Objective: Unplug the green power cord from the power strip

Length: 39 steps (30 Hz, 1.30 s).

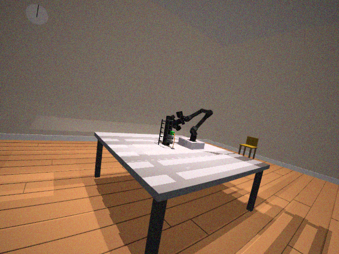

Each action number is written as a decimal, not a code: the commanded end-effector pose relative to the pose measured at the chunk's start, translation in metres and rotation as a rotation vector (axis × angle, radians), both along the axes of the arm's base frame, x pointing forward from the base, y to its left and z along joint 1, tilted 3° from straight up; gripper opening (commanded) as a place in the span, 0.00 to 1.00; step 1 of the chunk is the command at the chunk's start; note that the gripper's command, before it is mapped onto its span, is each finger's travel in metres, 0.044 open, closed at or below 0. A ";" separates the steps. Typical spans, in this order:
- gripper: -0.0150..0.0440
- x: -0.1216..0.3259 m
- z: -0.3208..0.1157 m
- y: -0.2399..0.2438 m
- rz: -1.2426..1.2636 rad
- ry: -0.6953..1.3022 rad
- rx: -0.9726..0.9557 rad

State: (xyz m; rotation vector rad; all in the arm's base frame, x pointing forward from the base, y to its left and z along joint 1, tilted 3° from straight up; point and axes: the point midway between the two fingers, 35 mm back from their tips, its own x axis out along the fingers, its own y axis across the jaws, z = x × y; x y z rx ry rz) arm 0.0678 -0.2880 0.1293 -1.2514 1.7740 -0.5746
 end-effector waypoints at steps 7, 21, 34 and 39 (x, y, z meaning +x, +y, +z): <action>0.62 0.024 0.016 -0.007 0.021 -0.159 -0.014; 0.53 0.098 0.094 -0.022 0.069 -0.775 -0.038; 0.53 0.163 0.174 -0.009 0.217 -1.204 0.063; 0.53 0.210 0.197 0.022 0.357 -1.290 0.245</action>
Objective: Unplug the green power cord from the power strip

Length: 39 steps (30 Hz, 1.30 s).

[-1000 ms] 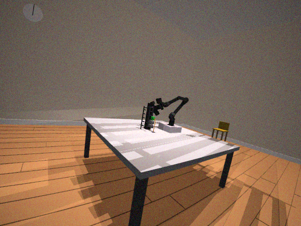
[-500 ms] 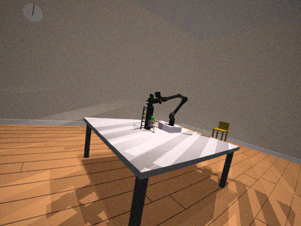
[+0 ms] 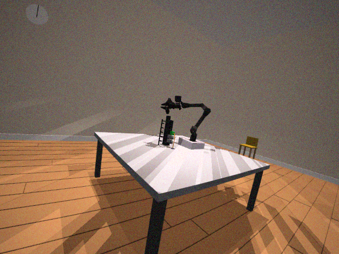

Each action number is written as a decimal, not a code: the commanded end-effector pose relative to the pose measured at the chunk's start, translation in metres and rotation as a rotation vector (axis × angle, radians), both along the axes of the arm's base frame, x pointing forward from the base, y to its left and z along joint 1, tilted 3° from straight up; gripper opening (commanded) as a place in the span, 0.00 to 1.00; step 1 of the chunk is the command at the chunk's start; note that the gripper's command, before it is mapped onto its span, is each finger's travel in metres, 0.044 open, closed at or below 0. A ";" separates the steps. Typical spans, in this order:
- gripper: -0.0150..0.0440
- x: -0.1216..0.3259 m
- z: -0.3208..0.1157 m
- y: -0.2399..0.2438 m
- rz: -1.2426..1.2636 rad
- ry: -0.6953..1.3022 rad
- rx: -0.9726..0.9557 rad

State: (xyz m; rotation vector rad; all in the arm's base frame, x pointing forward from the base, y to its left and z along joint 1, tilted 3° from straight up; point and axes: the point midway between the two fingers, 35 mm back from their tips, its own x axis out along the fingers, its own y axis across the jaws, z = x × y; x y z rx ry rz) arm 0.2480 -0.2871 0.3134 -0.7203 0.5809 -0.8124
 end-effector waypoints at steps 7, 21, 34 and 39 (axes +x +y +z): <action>0.53 0.084 -0.041 0.083 0.361 0.119 0.256; 0.53 0.085 -0.144 0.221 0.918 0.899 0.309; 0.53 0.031 -0.193 0.276 1.247 1.426 0.359; 0.53 0.031 -0.193 0.274 1.247 1.426 0.358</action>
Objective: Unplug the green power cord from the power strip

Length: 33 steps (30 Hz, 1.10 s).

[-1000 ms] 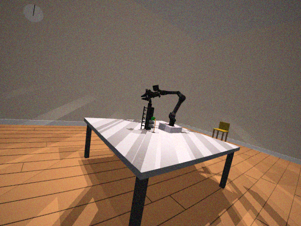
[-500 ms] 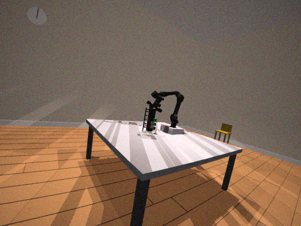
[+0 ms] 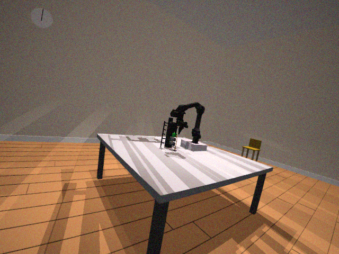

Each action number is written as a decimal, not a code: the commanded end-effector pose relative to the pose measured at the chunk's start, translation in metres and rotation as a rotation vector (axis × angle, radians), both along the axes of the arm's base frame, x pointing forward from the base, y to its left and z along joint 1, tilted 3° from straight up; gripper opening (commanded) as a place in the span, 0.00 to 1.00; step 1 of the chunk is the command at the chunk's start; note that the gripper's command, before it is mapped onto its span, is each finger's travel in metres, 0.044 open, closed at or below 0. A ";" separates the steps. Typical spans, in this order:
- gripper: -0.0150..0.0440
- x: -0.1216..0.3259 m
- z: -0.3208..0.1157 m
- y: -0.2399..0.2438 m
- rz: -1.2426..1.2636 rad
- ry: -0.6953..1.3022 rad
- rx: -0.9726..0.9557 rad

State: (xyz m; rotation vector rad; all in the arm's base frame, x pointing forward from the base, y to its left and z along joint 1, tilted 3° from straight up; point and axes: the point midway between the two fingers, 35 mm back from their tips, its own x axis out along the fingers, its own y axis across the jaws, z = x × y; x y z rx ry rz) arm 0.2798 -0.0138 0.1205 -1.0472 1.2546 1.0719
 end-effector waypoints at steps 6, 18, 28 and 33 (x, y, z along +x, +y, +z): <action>0.53 -0.001 -0.001 -0.004 0.017 0.011 0.006; 0.53 -0.005 -0.002 -0.024 0.017 0.012 0.004; 0.53 -0.008 -0.002 -0.037 0.017 0.012 0.003; 0.53 -0.008 -0.006 -0.037 0.017 0.012 0.003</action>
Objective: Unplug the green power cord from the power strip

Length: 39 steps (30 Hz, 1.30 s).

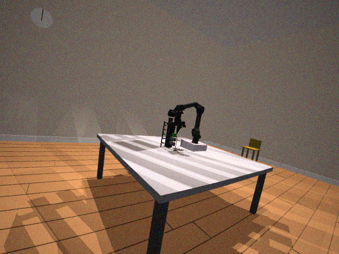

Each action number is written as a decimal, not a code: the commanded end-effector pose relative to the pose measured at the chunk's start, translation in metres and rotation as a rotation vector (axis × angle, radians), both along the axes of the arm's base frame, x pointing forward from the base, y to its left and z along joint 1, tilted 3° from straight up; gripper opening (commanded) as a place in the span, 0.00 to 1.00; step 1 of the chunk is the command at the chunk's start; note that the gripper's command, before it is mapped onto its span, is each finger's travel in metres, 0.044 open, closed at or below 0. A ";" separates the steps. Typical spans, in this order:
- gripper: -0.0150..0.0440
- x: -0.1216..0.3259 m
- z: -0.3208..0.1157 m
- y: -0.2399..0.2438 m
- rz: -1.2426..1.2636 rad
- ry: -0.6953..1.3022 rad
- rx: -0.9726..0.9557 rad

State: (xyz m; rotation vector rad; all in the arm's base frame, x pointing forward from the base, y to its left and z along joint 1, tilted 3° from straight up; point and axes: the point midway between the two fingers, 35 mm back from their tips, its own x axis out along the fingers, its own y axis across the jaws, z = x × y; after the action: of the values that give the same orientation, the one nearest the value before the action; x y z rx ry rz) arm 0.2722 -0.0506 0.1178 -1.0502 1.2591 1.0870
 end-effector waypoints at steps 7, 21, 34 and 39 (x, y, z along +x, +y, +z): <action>0.53 -0.001 -0.012 0.000 0.006 0.001 0.003; 0.27 0.000 -0.009 -0.001 0.000 -0.001 0.000; 0.25 0.004 -0.008 0.014 0.001 -0.001 0.002; 0.25 0.006 -0.008 0.022 0.002 -0.001 0.003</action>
State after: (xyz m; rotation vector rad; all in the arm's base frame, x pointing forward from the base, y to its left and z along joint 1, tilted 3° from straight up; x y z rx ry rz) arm 0.2735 -0.0493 0.1083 -1.0687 1.3031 1.0596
